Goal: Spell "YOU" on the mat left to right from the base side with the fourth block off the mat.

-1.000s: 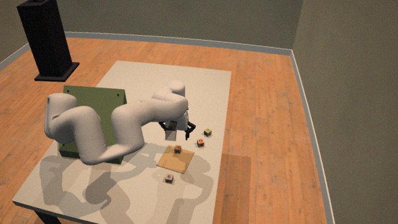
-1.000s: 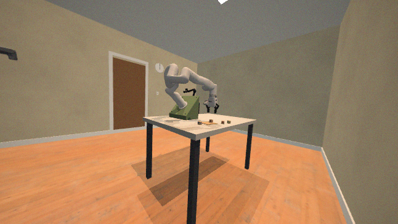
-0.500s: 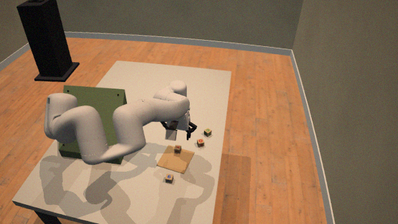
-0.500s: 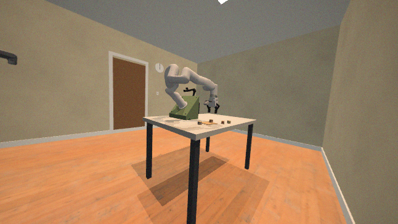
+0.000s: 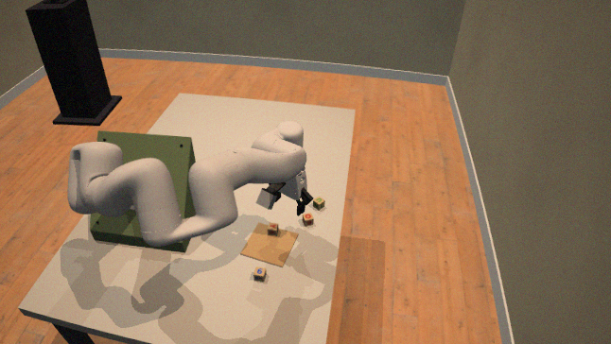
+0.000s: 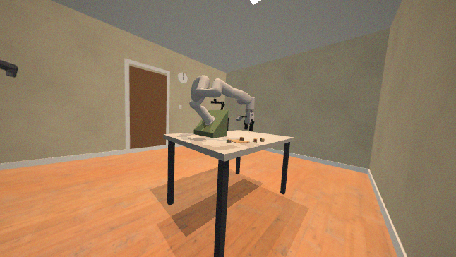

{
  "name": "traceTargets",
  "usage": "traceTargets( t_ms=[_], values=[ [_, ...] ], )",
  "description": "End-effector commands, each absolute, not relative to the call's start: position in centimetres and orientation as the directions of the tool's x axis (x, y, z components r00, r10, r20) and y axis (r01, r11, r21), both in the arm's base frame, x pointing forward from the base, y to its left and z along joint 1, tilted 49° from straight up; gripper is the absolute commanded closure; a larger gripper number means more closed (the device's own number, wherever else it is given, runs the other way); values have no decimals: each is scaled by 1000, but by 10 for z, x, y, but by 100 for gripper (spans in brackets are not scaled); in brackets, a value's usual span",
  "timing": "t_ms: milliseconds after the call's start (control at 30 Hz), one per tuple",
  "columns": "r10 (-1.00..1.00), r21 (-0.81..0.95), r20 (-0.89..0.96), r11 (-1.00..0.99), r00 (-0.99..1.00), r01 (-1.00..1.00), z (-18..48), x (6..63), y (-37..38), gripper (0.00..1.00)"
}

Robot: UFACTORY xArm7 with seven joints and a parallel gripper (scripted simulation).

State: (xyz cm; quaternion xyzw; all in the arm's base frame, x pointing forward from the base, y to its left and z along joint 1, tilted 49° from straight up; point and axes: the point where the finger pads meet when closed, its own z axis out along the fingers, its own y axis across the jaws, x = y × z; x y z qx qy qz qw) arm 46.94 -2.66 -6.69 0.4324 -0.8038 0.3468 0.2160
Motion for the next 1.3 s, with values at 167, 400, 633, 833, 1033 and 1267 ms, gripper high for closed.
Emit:
traceTargets(
  t_ms=[167,400,633,833,1033,1267],
  values=[
    [-416,-541,517,519,-748,-663,-79,497,-18,0],
    [-311,-631,407,585,-859,-511,-88,514,-14,0],
    [-217,-690,301,623,-929,-369,-95,527,-10,0],
    [-211,-693,295,624,-932,-361,-95,528,-10,31],
    [-211,-693,295,624,-932,-361,-95,528,-10,31],
    [-211,-693,295,624,-932,-361,-95,528,-10,31]
  ],
)
